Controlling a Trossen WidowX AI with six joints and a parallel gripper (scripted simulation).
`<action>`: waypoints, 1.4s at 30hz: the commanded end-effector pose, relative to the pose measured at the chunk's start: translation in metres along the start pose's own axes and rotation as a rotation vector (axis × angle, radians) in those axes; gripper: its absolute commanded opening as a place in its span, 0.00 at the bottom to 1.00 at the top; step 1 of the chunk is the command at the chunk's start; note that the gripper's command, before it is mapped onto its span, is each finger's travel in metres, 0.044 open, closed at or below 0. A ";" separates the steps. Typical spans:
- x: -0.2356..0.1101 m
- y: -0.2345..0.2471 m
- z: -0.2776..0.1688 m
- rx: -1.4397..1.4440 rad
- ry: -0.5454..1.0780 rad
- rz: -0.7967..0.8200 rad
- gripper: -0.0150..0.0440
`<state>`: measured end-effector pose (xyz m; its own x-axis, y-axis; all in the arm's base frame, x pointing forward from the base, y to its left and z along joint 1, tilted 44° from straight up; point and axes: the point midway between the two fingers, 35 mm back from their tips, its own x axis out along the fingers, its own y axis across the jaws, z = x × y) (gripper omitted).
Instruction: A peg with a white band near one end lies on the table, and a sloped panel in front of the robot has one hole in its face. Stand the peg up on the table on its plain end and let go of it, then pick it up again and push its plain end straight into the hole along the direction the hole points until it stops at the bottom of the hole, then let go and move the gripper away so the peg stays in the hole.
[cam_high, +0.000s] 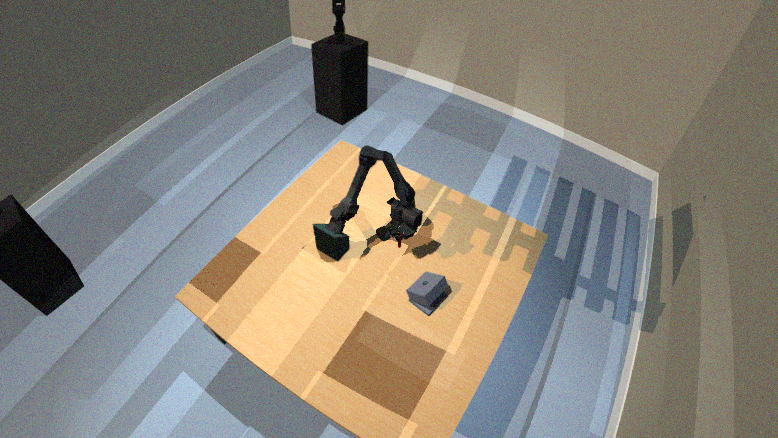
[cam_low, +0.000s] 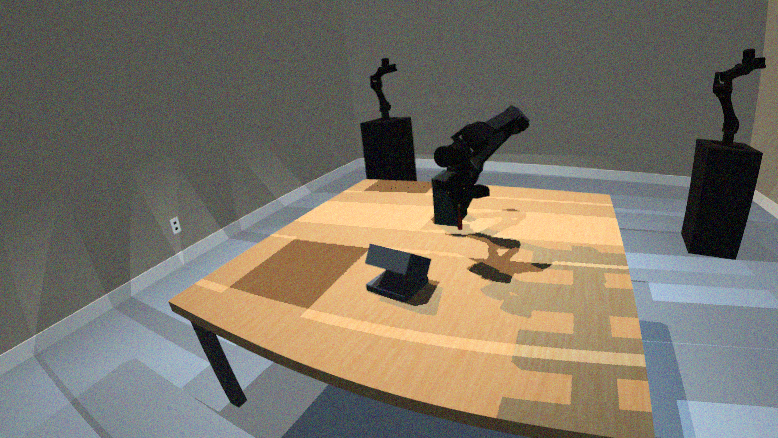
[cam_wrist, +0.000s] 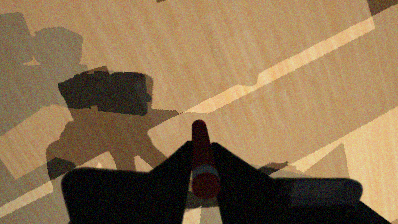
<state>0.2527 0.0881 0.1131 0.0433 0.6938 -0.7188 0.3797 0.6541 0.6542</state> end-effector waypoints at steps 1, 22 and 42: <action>-0.002 0.000 0.012 0.017 -0.033 0.015 0.25; -0.018 -0.007 0.071 0.087 -0.204 0.085 0.25; -0.041 -0.019 0.123 0.150 -0.364 0.156 0.25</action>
<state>0.3507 0.0164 0.1016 0.4002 0.6185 -0.6763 0.4680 0.4965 0.7311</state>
